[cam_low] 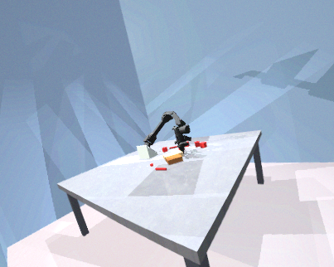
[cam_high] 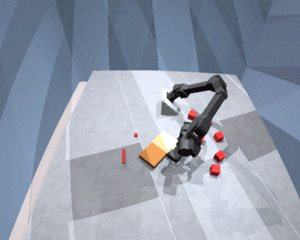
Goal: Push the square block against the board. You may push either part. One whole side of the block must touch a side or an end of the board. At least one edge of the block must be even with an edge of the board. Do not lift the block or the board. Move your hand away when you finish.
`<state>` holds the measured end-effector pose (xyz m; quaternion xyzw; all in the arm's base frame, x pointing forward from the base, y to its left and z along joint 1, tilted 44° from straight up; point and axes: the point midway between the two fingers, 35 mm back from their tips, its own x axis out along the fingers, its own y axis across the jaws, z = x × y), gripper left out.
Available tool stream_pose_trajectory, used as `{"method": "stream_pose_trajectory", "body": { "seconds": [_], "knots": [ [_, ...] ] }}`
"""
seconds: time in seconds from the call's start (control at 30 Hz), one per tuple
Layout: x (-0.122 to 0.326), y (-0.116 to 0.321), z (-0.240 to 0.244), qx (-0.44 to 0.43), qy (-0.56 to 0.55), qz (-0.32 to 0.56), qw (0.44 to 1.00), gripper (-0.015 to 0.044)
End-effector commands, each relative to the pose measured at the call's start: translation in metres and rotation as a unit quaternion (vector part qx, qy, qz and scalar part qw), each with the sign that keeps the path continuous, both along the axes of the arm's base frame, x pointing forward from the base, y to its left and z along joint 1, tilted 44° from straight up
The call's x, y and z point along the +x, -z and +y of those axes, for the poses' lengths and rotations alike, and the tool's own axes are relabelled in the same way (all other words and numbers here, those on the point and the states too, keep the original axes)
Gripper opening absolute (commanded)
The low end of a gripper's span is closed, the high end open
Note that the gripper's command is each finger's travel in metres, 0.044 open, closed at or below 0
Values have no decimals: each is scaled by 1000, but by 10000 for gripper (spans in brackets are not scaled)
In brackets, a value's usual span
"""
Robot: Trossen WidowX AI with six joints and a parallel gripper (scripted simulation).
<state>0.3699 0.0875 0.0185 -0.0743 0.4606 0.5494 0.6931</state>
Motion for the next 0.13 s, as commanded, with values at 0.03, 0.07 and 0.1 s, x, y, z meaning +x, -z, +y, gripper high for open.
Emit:
{"method": "stream_pose_trajectory", "body": {
  "seconds": [0.03, 0.07, 0.1],
  "knots": [
    [2, -1, 0, -2, 0, 0, 1000, 0],
    [3, -2, 1, -2, 0, 0, 1000, 0],
    [4, -3, 2, -2, 0, 0, 1000, 0]
  ]
}}
